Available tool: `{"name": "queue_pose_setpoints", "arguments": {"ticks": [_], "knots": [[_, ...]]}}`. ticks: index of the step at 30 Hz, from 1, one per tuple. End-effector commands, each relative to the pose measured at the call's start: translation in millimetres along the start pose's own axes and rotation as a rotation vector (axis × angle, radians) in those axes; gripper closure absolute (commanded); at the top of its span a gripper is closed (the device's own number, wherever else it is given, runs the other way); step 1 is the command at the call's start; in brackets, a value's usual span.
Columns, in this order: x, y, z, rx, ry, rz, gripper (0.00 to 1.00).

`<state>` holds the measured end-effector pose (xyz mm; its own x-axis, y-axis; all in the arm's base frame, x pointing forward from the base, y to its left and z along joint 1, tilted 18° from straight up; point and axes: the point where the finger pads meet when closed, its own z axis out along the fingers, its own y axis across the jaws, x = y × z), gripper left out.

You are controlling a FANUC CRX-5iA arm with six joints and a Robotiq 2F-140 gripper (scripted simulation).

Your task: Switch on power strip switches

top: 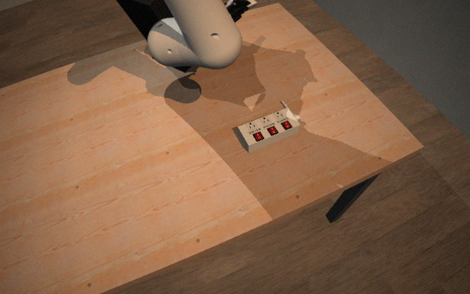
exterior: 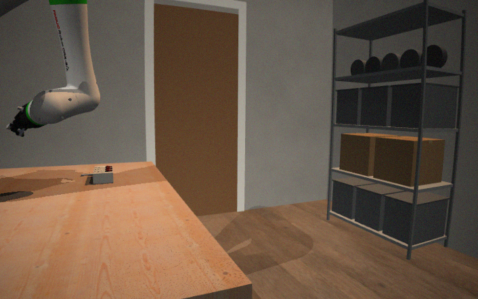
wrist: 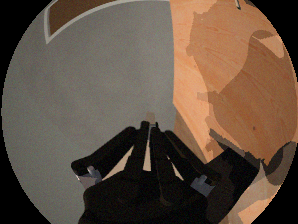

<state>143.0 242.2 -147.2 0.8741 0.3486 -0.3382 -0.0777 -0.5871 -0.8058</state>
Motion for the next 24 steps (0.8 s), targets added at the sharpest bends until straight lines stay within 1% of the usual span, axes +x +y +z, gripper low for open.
{"name": "queue_pose_setpoints", "arguments": {"ticks": [1,2,3,5,7,9,10,12,13,15,16,18,19,22,23,24], "knots": [[27.9,-3.9,-48.8,-0.081,-0.043,-0.036,1.00],[27.9,-3.9,-48.8,-0.081,-0.043,-0.036,1.00],[36.9,-6.0,-65.4,-0.113,-0.051,-0.044,1.00],[36.9,-6.0,-65.4,-0.113,-0.051,-0.044,1.00],[56.6,-12.6,-105.1,-0.192,-0.061,-0.058,1.00],[56.6,-12.6,-105.1,-0.192,-0.061,-0.058,1.00],[67.0,-17.5,-128.7,-0.240,-0.061,-0.062,1.00],[67.0,-17.5,-128.7,-0.240,-0.061,-0.062,1.00],[77.7,-23.9,-154.9,-0.294,-0.056,-0.064,1.00],[77.7,-23.9,-154.9,-0.294,-0.056,-0.064,1.00],[88.2,-32.1,-184.0,-0.353,-0.045,-0.062,1.00],[88.2,-32.1,-184.0,-0.353,-0.045,-0.062,1.00],[98.3,-42.5,-216.0,-0.417,-0.028,-0.057,1.00],[98.3,-42.5,-216.0,-0.417,-0.028,-0.057,1.00],[107.4,-55.3,-251.0,-0.485,-0.001,-0.047,1.00],[107.4,-55.3,-251.0,-0.485,-0.001,-0.047,1.00]]}}
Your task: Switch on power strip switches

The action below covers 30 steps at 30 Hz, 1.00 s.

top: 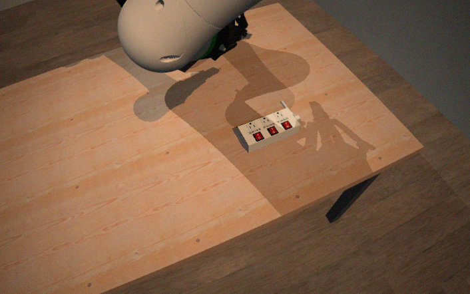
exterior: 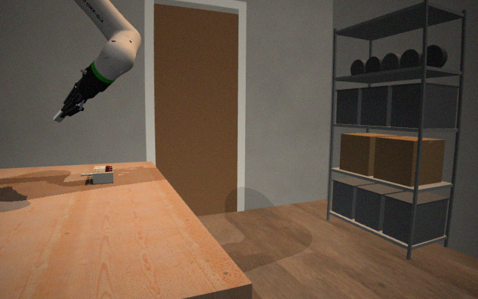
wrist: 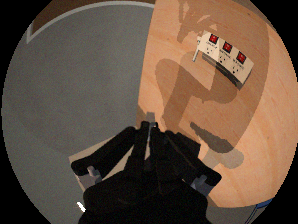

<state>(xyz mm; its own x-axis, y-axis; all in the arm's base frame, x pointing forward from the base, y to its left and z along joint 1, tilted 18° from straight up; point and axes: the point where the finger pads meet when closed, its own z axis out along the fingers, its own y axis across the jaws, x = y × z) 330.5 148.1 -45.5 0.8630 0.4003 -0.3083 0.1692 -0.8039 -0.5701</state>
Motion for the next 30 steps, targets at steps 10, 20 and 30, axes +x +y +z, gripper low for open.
{"name": "queue_pose_setpoints", "arguments": {"ticks": [10,20,30], "knots": [[24.1,1.6,-169.2,-0.306,0.133,0.101,1.00],[17.5,-10.6,-270.5,-0.452,0.273,0.201,1.00],[-7.0,-30.3,-381.5,-0.560,0.442,0.338,1.00]]}}
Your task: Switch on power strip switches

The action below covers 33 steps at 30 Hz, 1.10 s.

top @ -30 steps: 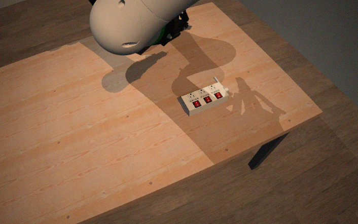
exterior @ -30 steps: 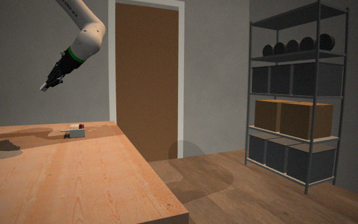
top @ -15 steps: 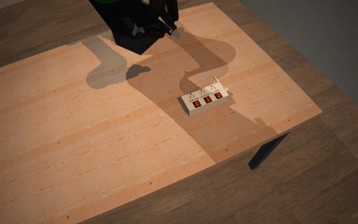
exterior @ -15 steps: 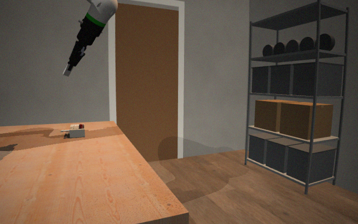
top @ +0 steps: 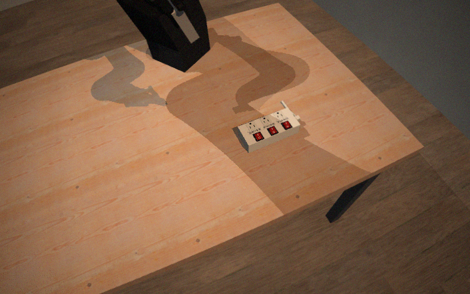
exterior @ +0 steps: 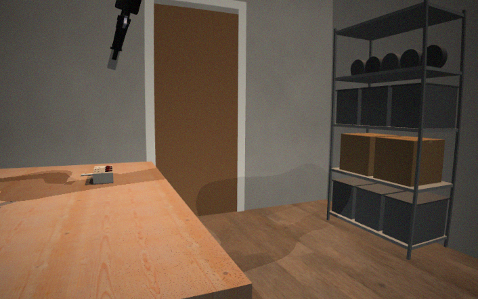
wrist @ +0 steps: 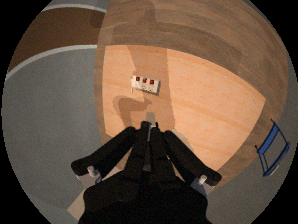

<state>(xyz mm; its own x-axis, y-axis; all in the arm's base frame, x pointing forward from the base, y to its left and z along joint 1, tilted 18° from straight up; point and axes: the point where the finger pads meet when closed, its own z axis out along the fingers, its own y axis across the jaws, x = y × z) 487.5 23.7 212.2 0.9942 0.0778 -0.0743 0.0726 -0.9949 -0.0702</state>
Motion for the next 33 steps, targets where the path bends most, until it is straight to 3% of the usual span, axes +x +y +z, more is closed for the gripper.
{"name": "queue_pose_setpoints", "arguments": {"ticks": [1,3,5,13,17,20,27,33], "knots": [[7.8,19.0,-54.5,-0.071,0.080,0.099,1.00],[8.4,20.6,-59.3,-0.071,0.080,0.099,1.00],[24.7,22.8,-39.5,-0.099,0.101,0.267,1.00],[41.0,24.4,-19.0,-0.125,0.131,0.437,1.00],[56.9,25.1,1.9,-0.145,0.168,0.606,1.00],[56.9,25.1,1.9,-0.145,0.168,0.606,1.00],[80.0,24.2,33.8,-0.163,0.237,0.856,1.00],[87.4,23.2,44.5,-0.164,0.263,0.937,1.00]]}}
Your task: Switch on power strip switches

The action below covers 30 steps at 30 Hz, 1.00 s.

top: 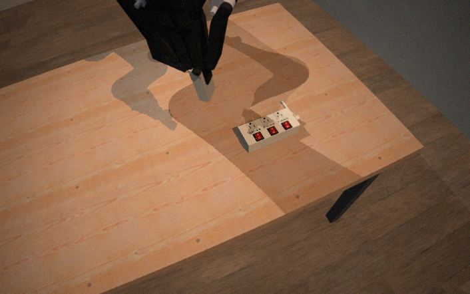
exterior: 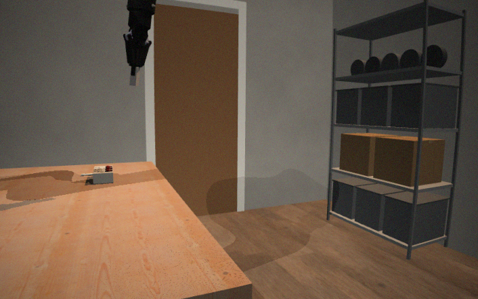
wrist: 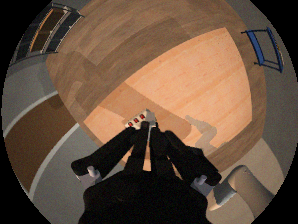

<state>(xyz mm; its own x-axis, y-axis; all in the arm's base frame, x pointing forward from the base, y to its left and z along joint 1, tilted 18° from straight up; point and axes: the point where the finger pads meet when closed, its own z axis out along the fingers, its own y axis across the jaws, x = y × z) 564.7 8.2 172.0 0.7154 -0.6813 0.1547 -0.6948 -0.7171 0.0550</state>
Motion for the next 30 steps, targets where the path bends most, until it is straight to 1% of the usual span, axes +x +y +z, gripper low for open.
{"name": "queue_pose_setpoints", "arguments": {"ticks": [1,3,4,7,8,10,11,14,15,17,18,21,22,24,25,28,29,30], "knots": [[3.2,-14.4,23.3,-0.006,0.056,0.181,1.00],[3.2,-14.4,23.3,-0.006,0.056,0.181,1.00],[3.7,-21.2,34.3,-0.003,0.075,0.261,1.00],[3.7,-21.2,34.3,-0.003,0.075,0.261,1.00],[3.7,-28.1,45.1,0.003,0.093,0.340,1.00],[3.7,-28.1,45.1,0.003,0.093,0.340,1.00],[3.2,-35.1,55.8,0.011,0.110,0.418,1.00],[3.2,-35.1,55.8,0.011,0.110,0.418,1.00],[2.2,-42.1,66.4,0.021,0.126,0.494,1.00],[2.2,-42.1,66.4,0.021,0.126,0.494,1.00],[0.6,-49.0,76.9,0.033,0.140,0.568,1.00],[0.6,-49.0,76.9,0.033,0.140,0.568,1.00],[-1.4,-56.0,87.2,0.047,0.152,0.640,1.00],[-1.4,-56.0,87.2,0.047,0.152,0.640,1.00],[-4.0,-62.9,97.4,0.062,0.162,0.711,1.00],[-4.0,-62.9,97.4,0.062,0.162,0.711,1.00],[-7.1,-69.7,107.3,0.078,0.170,0.779,1.00],[-7.1,-69.7,107.3,0.078,0.170,0.779,1.00]]}}
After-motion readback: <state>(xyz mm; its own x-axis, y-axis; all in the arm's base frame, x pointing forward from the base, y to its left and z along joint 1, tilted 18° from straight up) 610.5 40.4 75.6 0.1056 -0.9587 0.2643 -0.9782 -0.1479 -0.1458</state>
